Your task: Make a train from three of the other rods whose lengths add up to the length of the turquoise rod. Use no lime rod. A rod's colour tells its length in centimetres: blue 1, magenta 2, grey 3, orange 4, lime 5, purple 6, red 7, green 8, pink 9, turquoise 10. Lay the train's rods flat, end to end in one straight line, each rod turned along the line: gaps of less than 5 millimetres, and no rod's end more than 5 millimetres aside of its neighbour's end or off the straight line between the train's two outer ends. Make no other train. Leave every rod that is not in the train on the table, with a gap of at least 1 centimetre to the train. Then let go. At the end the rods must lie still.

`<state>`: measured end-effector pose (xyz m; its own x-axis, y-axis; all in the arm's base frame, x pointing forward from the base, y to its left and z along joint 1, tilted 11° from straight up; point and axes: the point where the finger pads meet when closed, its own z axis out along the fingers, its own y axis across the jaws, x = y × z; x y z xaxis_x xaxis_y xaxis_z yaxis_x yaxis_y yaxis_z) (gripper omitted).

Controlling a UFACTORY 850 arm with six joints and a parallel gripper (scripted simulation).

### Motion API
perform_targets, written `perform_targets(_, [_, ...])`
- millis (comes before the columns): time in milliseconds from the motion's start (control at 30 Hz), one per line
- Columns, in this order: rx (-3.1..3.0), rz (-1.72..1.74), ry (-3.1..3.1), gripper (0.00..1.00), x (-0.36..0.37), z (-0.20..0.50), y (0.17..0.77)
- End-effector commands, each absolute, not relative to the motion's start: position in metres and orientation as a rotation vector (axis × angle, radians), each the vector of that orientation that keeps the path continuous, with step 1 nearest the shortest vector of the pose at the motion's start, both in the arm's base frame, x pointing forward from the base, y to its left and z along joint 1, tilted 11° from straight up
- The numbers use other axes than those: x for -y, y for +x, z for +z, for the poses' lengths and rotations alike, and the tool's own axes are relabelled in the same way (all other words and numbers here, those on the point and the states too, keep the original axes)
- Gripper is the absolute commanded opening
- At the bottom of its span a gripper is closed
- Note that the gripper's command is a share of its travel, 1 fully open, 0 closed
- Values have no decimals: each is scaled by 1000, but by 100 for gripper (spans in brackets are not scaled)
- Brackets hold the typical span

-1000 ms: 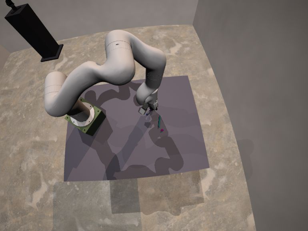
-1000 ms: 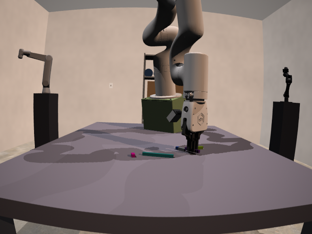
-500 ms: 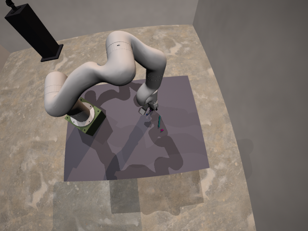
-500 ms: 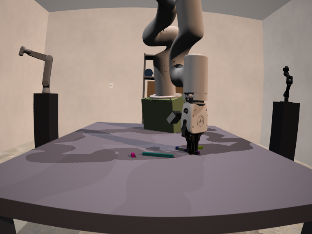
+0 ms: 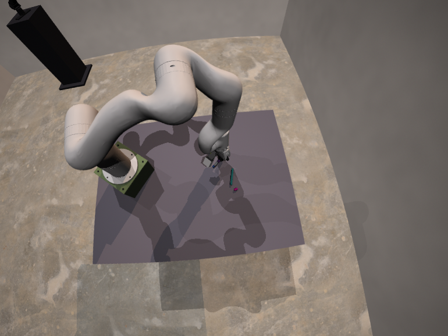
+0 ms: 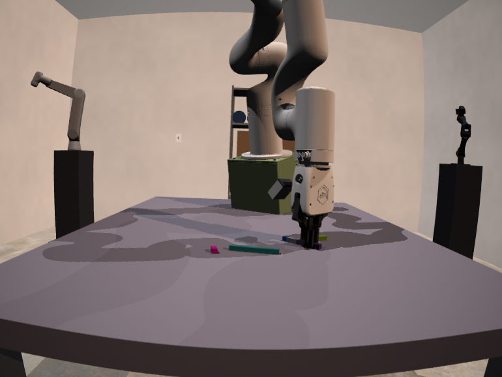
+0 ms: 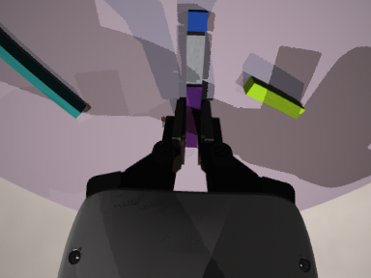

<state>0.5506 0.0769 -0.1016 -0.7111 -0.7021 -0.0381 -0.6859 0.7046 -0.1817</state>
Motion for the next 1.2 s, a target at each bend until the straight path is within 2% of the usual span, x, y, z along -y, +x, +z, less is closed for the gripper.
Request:
perform_targets(0, [-2802, -235, -1144, 4, -77, -101, 551])
perform_targets(433, [-2802, -235, -1144, 4, -77, -101, 551])
perform_targets(467, [-2802, -235, -1144, 8, -77, -101, 551])
perform_targets(533, [-2802, -235, -1144, 8, -77, -101, 551])
perform_targets(567, [-2802, -235, -1144, 12, -77, -101, 551])
perform_targets(733, [-2802, -235, -1144, 16, -77, -101, 551])
perform_targets(767, [-2802, -235, -1144, 20, -77, -101, 551])
perform_targets(900, [-2802, -235, -1144, 20, -77, -101, 551])
perform_targets(933, [-2802, -235, -1144, 24, -77, -101, 551])
perform_targets(1167, [-2802, -235, -1144, 24, -77, -101, 551])
